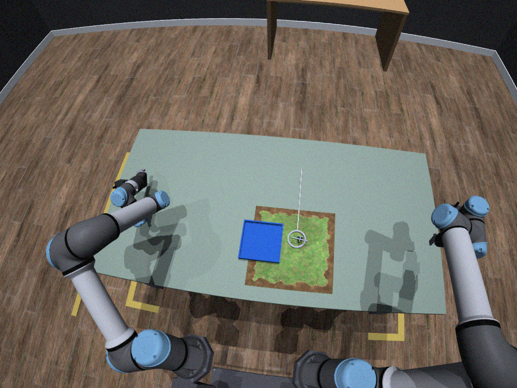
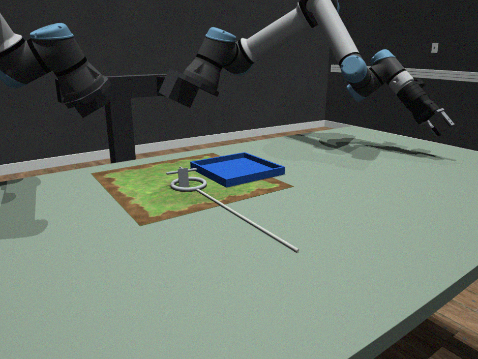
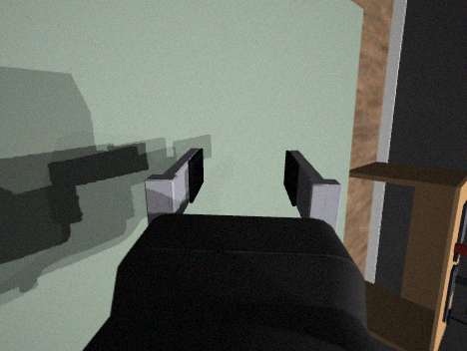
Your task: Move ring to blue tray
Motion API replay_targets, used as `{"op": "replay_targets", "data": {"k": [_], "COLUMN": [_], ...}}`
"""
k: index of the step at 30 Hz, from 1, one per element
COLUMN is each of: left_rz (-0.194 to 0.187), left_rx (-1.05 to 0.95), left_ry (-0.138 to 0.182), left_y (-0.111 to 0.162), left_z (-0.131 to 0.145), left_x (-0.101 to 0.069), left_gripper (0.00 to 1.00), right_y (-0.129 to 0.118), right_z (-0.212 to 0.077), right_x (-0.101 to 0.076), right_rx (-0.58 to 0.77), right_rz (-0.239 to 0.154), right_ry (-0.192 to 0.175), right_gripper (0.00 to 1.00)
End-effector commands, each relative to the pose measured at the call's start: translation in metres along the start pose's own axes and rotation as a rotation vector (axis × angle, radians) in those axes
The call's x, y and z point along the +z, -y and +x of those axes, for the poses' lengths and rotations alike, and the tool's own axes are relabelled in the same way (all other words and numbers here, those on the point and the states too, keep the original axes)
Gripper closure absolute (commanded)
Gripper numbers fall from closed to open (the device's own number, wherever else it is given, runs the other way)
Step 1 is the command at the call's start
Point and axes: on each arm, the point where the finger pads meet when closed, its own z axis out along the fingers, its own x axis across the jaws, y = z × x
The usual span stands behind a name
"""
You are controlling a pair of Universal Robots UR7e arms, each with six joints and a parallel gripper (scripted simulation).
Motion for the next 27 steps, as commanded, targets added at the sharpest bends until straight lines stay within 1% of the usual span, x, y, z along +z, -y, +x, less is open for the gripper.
{"op": "replay_targets", "data": {"k": [1, 19, 23, 25, 27], "left_rz": [0.001, 0.001, 0.001, 0.002, 0.003], "left_rx": [0.0, 0.0, -0.005, -0.012, -0.023], "left_ry": [-0.002, -0.002, 0.0, 0.002, 0.006], "left_y": [0.0, 0.0, 0.002, 0.004, 0.007], "left_z": [0.001, 0.001, 0.001, 0.0, -0.001], "left_x": [-0.001, -0.001, -0.002, -0.003, -0.005], "left_gripper": [0.0, 0.0, 0.0, 0.0, 0.0], "right_y": [0.0, 0.001, 0.007, 0.014, 0.025], "right_z": [0.001, 0.0, -0.013, -0.026, -0.046], "right_x": [-0.001, -0.001, 0.003, 0.006, 0.01], "right_rx": [0.001, -0.001, -0.032, -0.067, -0.117], "right_rz": [0.003, 0.003, 0.004, 0.008, 0.015], "right_ry": [-0.001, -0.001, 0.003, 0.006, 0.01], "right_gripper": [0.0, 0.0, 0.0, 0.0, 0.0]}}
